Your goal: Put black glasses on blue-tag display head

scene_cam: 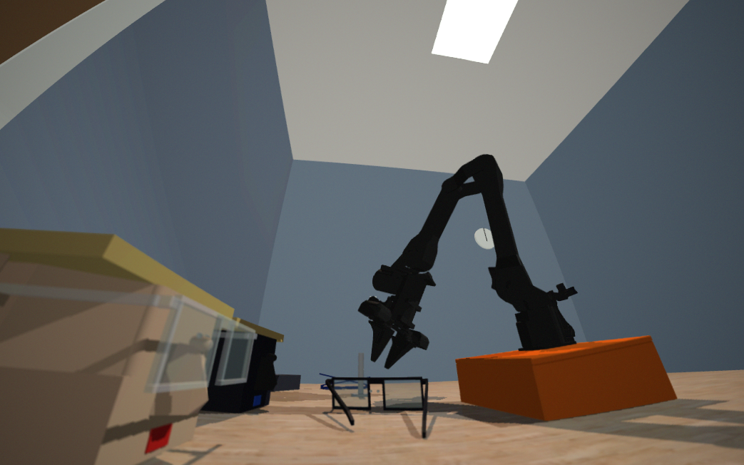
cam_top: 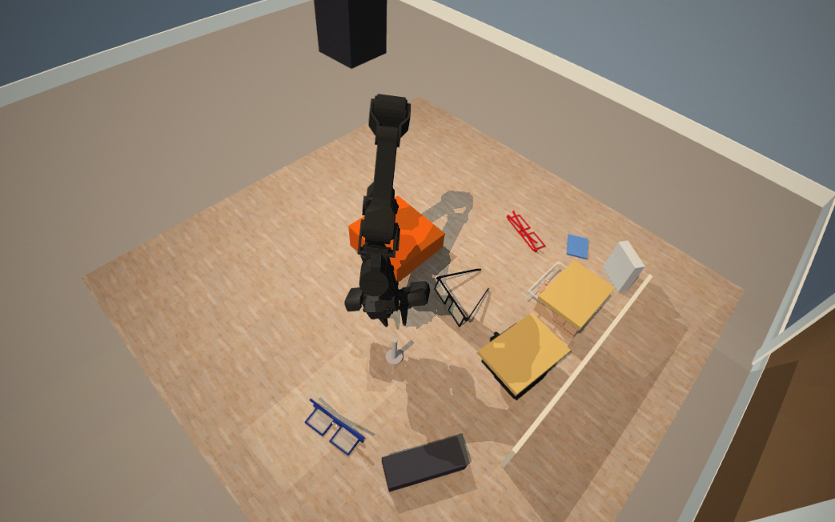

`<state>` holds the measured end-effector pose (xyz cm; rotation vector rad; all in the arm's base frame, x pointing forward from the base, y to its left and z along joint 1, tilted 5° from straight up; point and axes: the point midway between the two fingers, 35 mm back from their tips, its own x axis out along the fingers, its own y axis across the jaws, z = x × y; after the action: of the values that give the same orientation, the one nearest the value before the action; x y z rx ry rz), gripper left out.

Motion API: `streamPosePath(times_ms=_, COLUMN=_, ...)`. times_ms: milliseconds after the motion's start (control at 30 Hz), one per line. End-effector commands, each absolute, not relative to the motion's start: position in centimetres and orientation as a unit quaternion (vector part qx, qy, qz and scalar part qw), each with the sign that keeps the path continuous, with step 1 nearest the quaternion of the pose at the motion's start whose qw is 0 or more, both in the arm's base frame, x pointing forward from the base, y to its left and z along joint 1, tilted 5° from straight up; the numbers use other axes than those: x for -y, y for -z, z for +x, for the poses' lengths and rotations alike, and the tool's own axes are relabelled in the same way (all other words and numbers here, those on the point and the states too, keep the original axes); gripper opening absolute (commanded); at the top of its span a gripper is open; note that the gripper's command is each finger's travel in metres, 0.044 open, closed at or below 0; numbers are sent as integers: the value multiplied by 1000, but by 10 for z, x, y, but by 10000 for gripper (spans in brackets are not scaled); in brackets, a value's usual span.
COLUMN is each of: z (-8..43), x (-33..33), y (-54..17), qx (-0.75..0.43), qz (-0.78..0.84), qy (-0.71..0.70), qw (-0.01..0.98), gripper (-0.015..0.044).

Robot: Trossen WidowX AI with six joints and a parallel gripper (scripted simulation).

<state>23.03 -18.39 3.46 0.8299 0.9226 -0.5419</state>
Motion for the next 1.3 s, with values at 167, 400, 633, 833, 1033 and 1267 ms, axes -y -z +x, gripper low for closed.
streamPosePath(times_ms=167, z=257, x=79, y=-46, qx=-584, qz=264, qy=161, qw=751, gripper=200)
streamPosePath(times_ms=400, z=249, x=10, y=-60, qx=-658, qz=156, qy=111, qw=729, gripper=200)
streamPosePath(times_ms=633, z=248, x=6, y=-61, qx=-663, qz=145, qy=106, qw=727, gripper=200)
streamPosePath(times_ms=833, z=248, x=6, y=-61, qx=-663, qz=145, qy=106, qw=727, gripper=120)
streamPosePath(times_ms=1033, z=248, x=6, y=-61, qx=-663, qz=145, qy=106, qw=727, gripper=120)
streamPosePath(times_ms=1267, z=249, x=6, y=-56, qx=-663, qz=145, qy=106, qw=727, gripper=120)
